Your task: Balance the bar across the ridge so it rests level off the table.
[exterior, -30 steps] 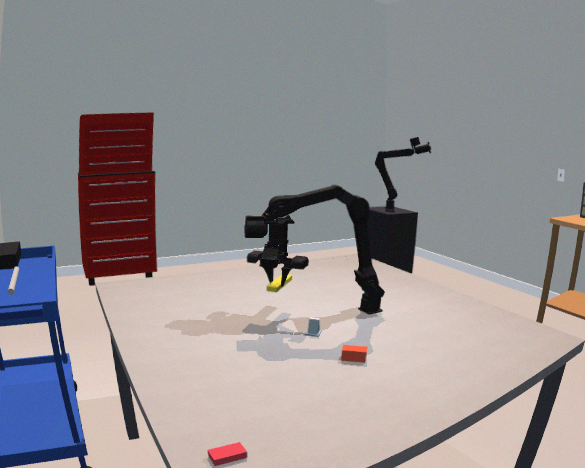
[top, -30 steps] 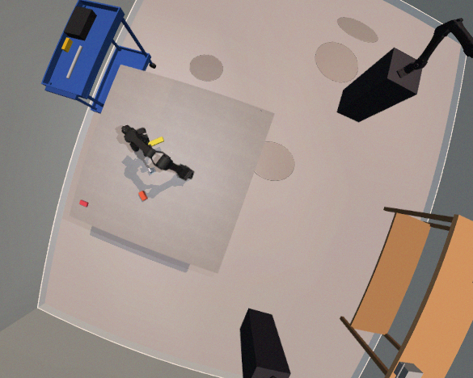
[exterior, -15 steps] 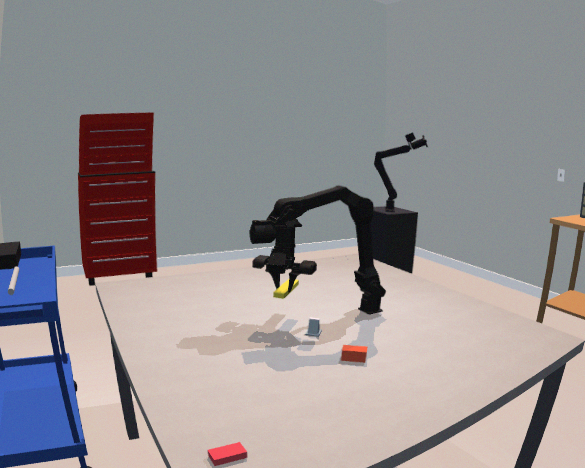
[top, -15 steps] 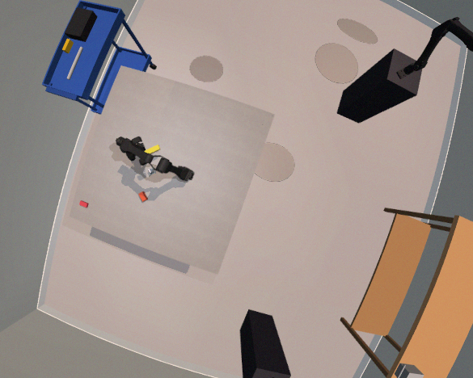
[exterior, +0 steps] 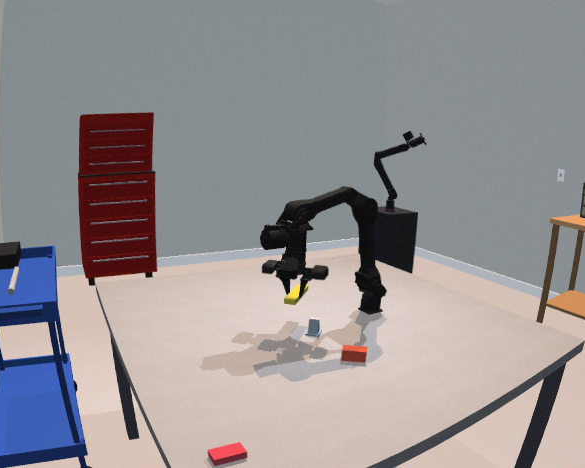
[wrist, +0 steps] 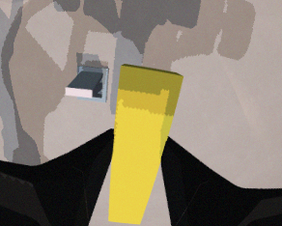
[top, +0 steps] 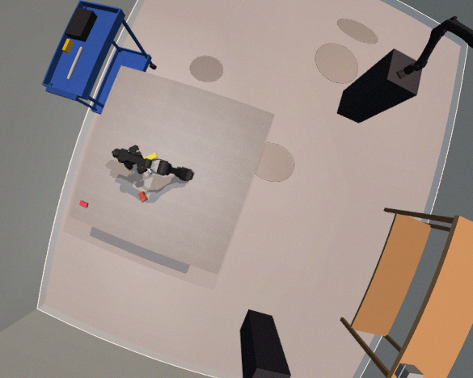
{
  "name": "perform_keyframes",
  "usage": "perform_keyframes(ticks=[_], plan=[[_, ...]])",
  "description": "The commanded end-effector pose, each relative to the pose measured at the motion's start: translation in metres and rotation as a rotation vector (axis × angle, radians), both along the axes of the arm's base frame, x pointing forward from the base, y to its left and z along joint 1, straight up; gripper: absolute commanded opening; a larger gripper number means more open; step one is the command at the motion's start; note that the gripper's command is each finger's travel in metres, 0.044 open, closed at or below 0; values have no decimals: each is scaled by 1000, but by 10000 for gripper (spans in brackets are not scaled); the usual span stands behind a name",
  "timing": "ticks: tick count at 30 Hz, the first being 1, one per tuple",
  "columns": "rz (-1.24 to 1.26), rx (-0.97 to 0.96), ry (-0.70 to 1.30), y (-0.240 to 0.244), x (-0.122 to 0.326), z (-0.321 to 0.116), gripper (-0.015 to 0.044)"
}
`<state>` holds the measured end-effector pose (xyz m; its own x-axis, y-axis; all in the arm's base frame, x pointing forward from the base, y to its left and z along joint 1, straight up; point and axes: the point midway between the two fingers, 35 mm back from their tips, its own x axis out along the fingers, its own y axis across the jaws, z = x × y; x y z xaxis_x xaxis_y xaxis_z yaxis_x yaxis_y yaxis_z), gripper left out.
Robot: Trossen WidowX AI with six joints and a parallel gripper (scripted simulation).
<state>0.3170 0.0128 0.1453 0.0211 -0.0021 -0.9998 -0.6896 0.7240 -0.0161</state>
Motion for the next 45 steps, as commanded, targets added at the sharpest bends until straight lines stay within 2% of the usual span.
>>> perform_keyframes(ticks=[1, 17, 45], plan=[[2, 4, -4, 16, -3, 1, 0], [25, 8, -3, 73, -20, 1, 0], [26, 8, -3, 75, -20, -39, 0]])
